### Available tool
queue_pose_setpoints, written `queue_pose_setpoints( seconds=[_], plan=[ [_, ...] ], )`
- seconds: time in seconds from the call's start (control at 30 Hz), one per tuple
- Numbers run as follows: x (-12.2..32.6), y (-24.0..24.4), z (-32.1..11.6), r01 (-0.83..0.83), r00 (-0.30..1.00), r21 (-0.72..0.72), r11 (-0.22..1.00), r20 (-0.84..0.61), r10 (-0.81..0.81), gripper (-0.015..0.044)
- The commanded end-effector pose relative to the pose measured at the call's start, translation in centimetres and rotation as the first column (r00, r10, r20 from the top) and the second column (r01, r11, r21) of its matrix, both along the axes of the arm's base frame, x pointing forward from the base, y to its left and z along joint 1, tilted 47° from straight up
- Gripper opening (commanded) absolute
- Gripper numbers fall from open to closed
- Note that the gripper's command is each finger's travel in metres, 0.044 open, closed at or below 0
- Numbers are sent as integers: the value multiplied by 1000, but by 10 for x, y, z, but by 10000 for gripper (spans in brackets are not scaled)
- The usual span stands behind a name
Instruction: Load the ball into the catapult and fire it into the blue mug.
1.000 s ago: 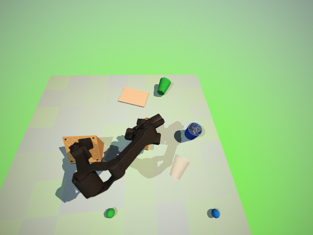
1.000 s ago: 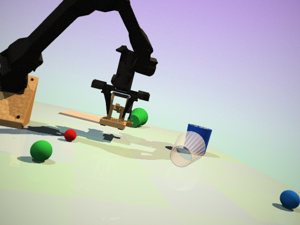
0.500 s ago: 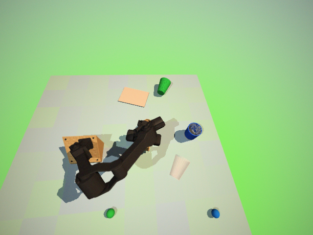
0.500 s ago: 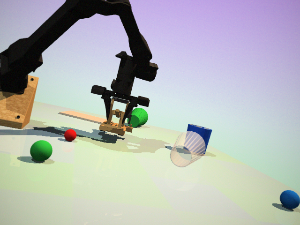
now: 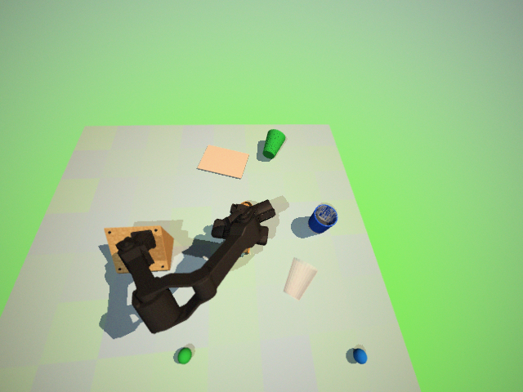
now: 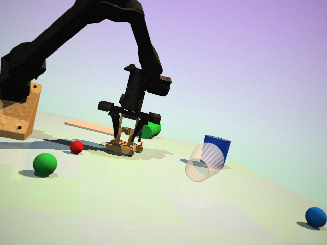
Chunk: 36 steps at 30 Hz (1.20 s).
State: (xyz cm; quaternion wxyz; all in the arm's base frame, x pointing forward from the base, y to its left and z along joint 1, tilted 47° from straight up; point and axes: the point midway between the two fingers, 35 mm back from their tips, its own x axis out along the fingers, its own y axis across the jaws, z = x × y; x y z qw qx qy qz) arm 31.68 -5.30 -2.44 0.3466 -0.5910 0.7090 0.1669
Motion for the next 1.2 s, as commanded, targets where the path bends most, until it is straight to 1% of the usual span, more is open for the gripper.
queue_pose_setpoints(
  seconds=[0.0,0.2,0.67,0.77,0.87,0.93,1.1,1.13,1.17],
  plan=[
    [0,-4,-4,-9,1000,-1,1000,-1,9,0],
    [0,-1,-1,0,1000,0,1000,0,0,0],
    [0,-1,-1,0,1000,0,1000,0,0,368],
    [4,17,14,-2,1000,5,1000,0,2,440],
    [7,55,49,-3,1000,8,1000,-1,3,440],
    [5,70,65,-2,1000,5,1000,-2,2,440],
    [5,72,68,-2,1000,5,1000,-2,2,440],
    [8,63,56,-17,1000,7,1000,3,17,440],
    [8,63,56,-17,1000,7,1000,3,17,440]
  ],
)
